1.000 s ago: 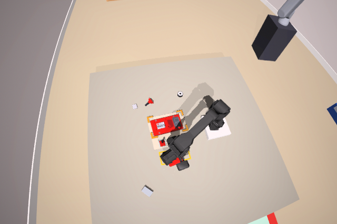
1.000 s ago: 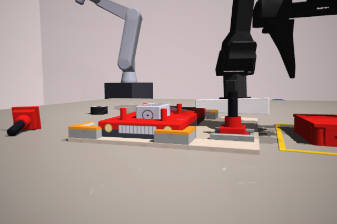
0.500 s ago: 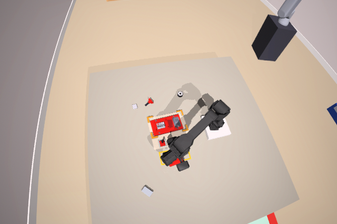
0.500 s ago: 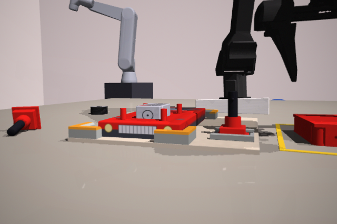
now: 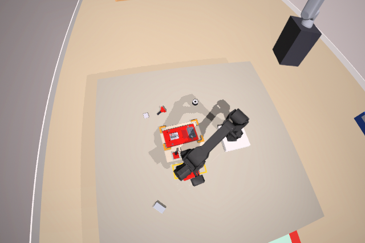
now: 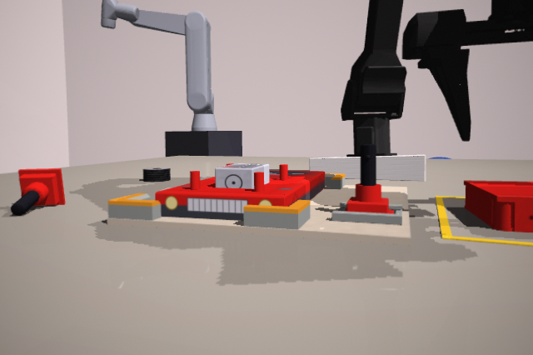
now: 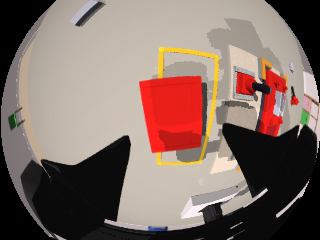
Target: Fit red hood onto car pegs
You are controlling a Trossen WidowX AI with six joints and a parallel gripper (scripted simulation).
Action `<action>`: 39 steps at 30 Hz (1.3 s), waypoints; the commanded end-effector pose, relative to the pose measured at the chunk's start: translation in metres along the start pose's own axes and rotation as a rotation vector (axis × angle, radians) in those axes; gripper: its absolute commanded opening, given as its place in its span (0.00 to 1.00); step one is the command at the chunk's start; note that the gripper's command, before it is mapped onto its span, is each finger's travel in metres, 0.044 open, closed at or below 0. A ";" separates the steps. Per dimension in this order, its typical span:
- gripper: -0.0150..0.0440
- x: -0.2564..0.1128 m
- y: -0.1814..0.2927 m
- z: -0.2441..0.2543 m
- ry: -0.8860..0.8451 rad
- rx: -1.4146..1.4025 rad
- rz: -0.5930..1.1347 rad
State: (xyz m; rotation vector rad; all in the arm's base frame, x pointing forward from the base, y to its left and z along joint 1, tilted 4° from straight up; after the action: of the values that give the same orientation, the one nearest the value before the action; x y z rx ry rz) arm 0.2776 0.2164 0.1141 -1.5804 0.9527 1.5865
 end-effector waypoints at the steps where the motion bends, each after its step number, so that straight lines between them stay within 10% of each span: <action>1: 1.00 0.004 0.000 0.000 0.005 0.005 0.003; 39: 1.00 0.028 0.000 -0.001 0.005 0.005 0.003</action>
State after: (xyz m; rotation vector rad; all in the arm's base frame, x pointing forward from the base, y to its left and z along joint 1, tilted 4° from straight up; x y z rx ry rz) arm 0.2778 0.2163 0.0895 -1.5801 0.9529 1.5860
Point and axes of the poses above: the point midway between the two fingers, 35 mm back from their tips, its own x axis out along the fingers, its own z axis across the jaws, y = z × x, the point moved 6 cm from there along -x, back along the fingers, and after that the axes turned 10 degrees about -x, right-handed, at the moved point
